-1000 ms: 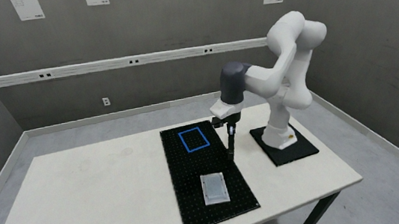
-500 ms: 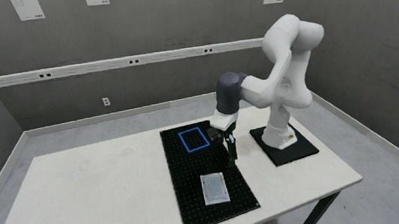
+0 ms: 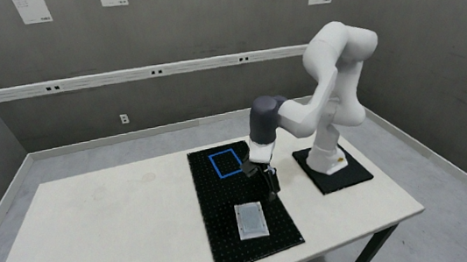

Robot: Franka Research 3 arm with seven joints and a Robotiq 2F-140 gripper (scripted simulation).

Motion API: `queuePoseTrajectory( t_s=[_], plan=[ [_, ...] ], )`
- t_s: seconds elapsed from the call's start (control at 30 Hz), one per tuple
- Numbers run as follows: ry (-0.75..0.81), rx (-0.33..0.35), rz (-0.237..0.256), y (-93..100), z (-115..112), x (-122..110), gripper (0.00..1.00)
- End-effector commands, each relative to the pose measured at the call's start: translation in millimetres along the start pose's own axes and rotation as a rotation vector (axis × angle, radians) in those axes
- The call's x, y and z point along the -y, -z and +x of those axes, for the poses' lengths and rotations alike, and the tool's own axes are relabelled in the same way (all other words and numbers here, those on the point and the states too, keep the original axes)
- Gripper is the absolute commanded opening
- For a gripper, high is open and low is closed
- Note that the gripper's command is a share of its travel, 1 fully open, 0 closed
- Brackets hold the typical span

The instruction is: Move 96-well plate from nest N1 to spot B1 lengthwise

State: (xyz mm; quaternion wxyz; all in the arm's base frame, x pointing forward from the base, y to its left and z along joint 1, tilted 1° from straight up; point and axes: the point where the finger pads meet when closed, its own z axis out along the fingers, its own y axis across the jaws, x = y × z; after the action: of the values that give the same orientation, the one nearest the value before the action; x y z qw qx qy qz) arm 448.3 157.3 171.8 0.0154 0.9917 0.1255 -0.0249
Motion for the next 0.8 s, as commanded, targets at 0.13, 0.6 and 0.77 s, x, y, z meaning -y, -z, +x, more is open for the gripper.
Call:
queuePoseTrajectory(
  t_s=[0.13, 0.6, 0.77],
  plan=[
    [0.322, -0.015, 0.027, -10.6, 15.2, 2.9, 1.0],
    [0.654, -0.028, 0.017, -41.2, 33.2, 6.9, 1.0],
    [0.787, -0.033, 0.013, -53.7, 39.7, 8.9, 1.0]
  ],
)
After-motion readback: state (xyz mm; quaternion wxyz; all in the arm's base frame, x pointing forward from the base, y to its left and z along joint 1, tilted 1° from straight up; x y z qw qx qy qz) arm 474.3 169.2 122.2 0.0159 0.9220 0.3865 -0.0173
